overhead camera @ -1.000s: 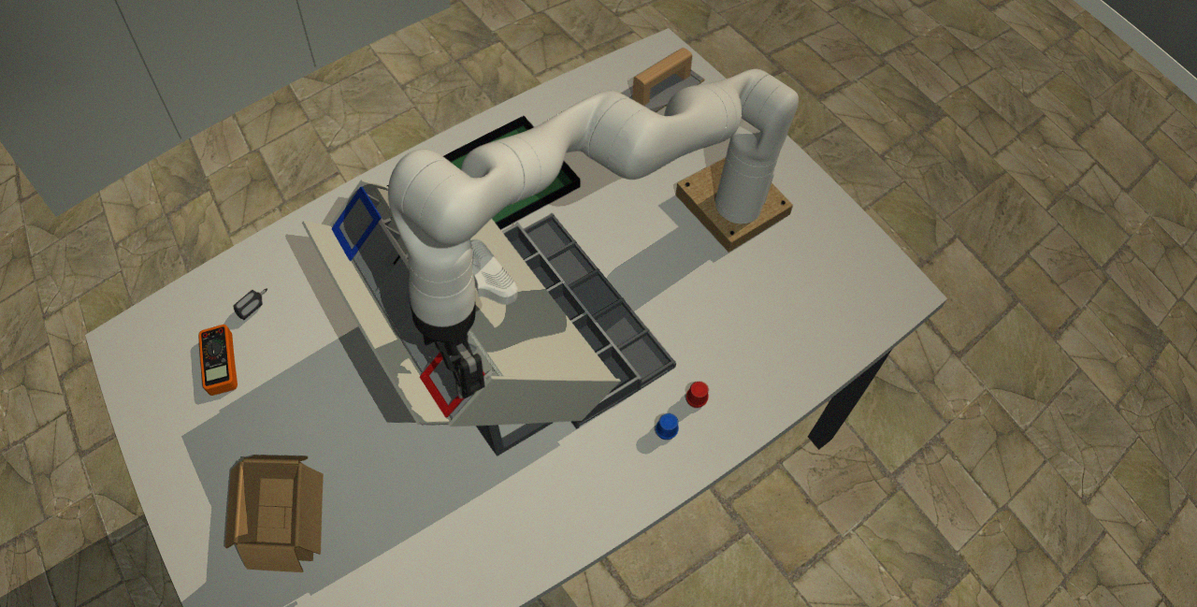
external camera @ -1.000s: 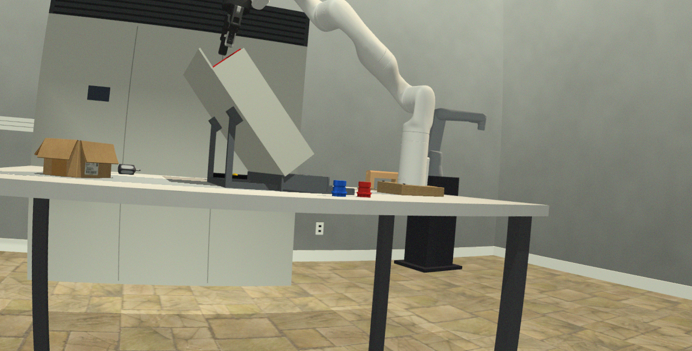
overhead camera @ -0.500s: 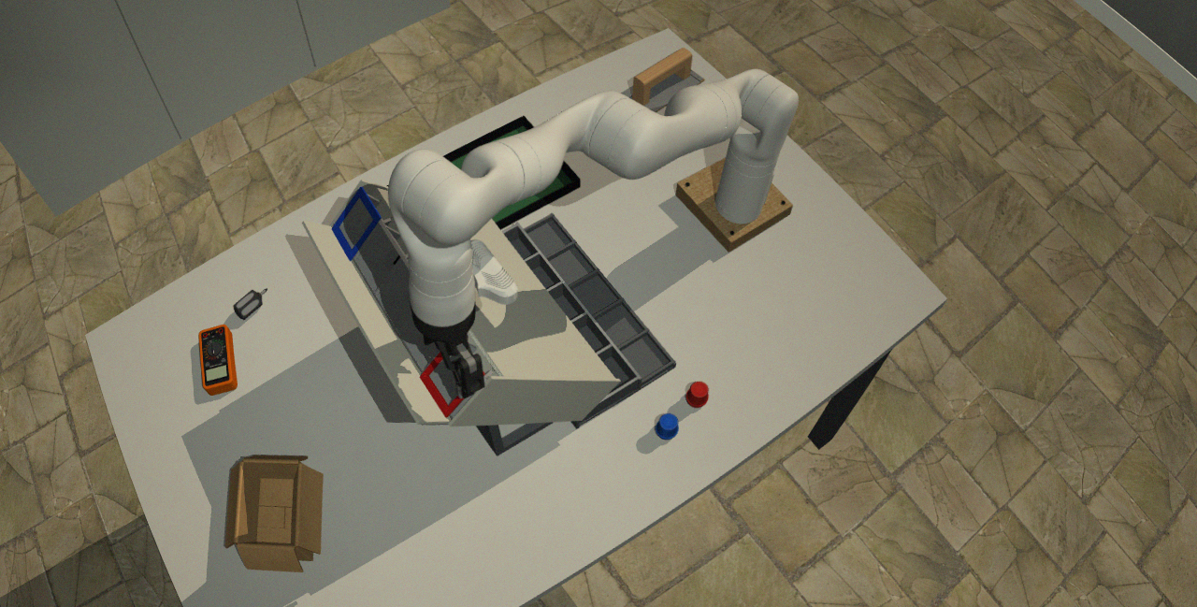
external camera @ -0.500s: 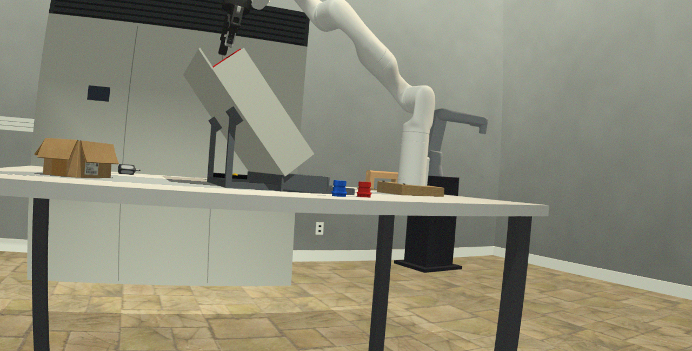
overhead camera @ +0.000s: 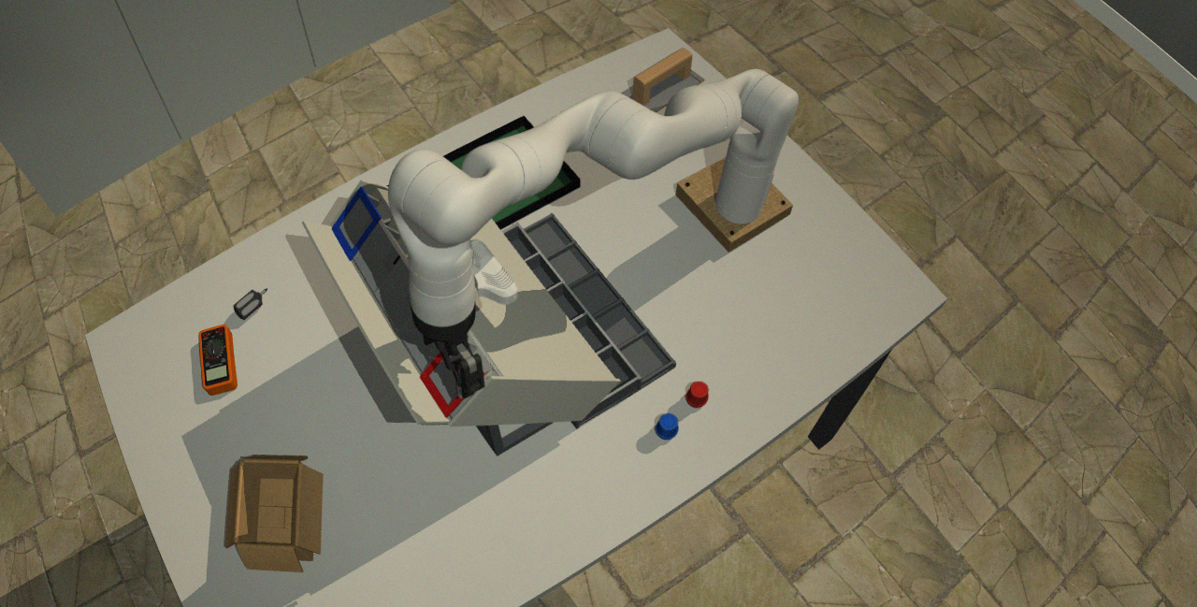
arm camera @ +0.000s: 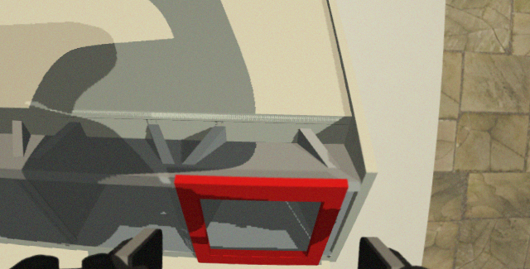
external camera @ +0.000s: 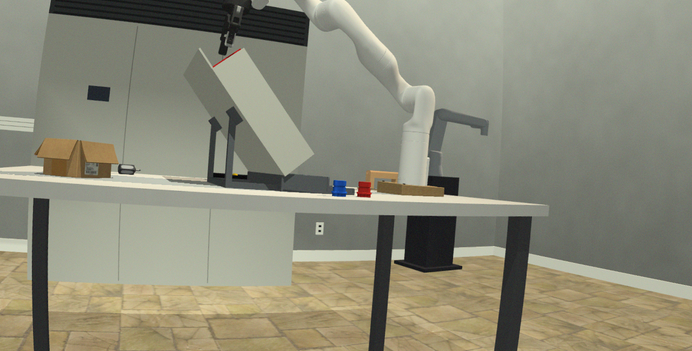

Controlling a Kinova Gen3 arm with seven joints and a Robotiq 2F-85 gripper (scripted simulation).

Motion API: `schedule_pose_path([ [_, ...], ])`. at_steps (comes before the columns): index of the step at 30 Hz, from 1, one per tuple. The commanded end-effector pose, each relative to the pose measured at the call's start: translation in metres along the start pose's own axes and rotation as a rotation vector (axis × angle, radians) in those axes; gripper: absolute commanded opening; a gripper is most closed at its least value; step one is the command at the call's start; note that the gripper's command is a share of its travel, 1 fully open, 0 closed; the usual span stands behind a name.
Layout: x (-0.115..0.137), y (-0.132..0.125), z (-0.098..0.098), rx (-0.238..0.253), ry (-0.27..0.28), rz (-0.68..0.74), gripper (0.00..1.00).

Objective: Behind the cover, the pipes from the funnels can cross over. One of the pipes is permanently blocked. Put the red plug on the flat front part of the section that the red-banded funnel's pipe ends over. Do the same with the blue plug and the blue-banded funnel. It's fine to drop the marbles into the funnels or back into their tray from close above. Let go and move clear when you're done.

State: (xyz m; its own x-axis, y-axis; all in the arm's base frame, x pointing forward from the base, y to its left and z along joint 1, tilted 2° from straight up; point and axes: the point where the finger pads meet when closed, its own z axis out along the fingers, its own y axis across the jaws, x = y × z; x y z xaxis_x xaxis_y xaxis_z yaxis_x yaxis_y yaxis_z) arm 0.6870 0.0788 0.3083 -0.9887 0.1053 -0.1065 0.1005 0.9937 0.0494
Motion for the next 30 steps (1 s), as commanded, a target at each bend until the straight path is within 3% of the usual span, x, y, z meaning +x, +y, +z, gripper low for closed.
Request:
schedule_pose_path([
  [1, 0.0, 0.0, -0.002, -0.001, -0.003, 0.0, 1.0],
  [16, 0.0, 0.0, -0.002, -0.001, -0.003, 0.0, 1.0],
  [17, -0.003, 0.002, -0.031, 0.023, 0.127, -0.01, 1.0],
  [30, -0.003, 0.002, -0.031, 0.023, 0.127, -0.01, 1.0],
])
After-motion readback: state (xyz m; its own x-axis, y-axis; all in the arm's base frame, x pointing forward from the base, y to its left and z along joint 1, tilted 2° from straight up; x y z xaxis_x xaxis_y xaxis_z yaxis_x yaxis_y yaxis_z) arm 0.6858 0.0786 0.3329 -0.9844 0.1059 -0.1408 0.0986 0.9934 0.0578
